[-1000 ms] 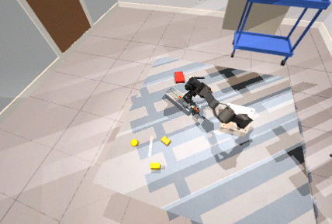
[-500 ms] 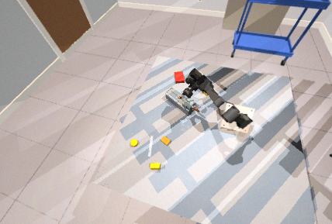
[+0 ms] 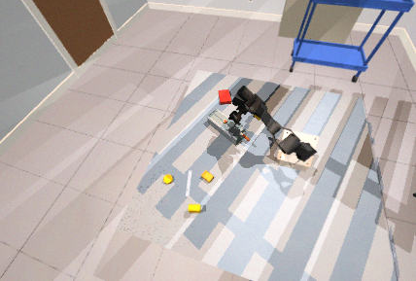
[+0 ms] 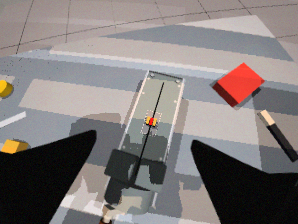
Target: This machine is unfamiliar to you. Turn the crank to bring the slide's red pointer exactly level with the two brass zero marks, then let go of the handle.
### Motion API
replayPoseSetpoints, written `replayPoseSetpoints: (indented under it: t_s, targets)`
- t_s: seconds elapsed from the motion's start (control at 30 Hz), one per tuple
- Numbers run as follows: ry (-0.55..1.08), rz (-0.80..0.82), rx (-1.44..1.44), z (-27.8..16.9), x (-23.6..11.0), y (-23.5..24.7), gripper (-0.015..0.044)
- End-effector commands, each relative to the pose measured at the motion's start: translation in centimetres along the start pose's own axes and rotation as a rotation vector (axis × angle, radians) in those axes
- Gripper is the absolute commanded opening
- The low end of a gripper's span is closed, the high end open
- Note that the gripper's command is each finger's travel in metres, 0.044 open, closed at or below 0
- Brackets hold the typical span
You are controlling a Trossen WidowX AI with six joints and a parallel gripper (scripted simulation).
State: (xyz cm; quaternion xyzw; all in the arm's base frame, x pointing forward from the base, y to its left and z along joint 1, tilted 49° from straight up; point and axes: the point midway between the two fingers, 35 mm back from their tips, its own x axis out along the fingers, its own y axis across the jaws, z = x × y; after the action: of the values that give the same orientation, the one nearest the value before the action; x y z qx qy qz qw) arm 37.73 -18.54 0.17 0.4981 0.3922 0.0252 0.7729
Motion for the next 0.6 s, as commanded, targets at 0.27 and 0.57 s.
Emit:
replayPoseSetpoints:
  t_s: [0.27, 0.57]
  targets:
    - [0.003, 0.005, -0.003, -0.07, 0.01, 0.05, 0.044]
    - [0.003, 0.005, -0.003, -0.07, 0.01, 0.05, 0.044]
